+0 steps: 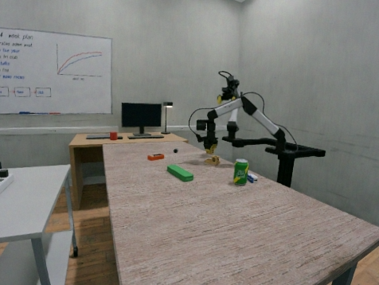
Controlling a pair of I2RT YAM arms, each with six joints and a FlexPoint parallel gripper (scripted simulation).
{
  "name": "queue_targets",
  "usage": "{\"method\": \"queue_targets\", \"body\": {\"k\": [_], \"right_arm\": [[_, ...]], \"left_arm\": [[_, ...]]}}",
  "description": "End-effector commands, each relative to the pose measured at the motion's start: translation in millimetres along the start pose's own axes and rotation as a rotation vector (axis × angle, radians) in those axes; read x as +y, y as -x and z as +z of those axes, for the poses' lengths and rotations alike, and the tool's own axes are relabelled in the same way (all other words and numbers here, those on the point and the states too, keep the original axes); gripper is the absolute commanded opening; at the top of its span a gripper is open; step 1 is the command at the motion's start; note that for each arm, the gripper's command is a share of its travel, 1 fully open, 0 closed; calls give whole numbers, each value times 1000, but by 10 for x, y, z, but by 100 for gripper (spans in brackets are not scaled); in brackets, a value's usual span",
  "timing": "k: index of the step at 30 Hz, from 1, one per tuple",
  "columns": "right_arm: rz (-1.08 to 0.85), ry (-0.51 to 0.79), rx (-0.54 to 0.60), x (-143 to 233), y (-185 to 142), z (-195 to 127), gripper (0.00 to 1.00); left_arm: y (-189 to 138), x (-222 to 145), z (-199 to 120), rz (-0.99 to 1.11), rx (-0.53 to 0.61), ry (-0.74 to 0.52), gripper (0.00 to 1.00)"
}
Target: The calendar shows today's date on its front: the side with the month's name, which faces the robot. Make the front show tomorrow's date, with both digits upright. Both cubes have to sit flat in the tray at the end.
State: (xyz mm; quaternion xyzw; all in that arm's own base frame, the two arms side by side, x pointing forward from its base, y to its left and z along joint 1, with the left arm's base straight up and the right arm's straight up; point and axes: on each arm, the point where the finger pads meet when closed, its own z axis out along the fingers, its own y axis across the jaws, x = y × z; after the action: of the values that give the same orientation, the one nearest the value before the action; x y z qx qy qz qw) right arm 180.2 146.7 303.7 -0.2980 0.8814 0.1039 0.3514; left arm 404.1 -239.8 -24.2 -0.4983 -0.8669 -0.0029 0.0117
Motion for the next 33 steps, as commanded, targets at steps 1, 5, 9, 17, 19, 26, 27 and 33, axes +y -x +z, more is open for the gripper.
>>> {"method": "queue_targets", "body": {"k": [1, 5, 9, 17, 19, 26, 27, 33], "right_arm": [[-11, -10, -29, -10, 98, 51, 100], [-26, 7, -37, 42, 152, 106, 100], [-37, 20, -45, 74, 189, 129, 100], [-109, 78, -69, 227, 296, 236, 100], [-134, 100, -73, 281, 314, 263, 100], [-193, 155, -78, 410, 343, 315, 100], [-207, 168, -76, 439, 337, 330, 100], [-283, 240, -57, 605, 294, 402, 100]], "left_arm": [[60, -47, -243, 3, -10, 0, 30], [86, -52, -310, 8, -6, -3, 30], [133, -9, -361, 21, -28, 6, 30], [39, 352, -583, 64, -141, 76, 30], [-51, 446, -578, 88, -158, 92, 30], [-374, 632, -513, 158, -181, 136, 30], [-465, 655, -485, 173, -177, 146, 30], [-1004, 615, -235, 299, -132, 164, 30]]}}
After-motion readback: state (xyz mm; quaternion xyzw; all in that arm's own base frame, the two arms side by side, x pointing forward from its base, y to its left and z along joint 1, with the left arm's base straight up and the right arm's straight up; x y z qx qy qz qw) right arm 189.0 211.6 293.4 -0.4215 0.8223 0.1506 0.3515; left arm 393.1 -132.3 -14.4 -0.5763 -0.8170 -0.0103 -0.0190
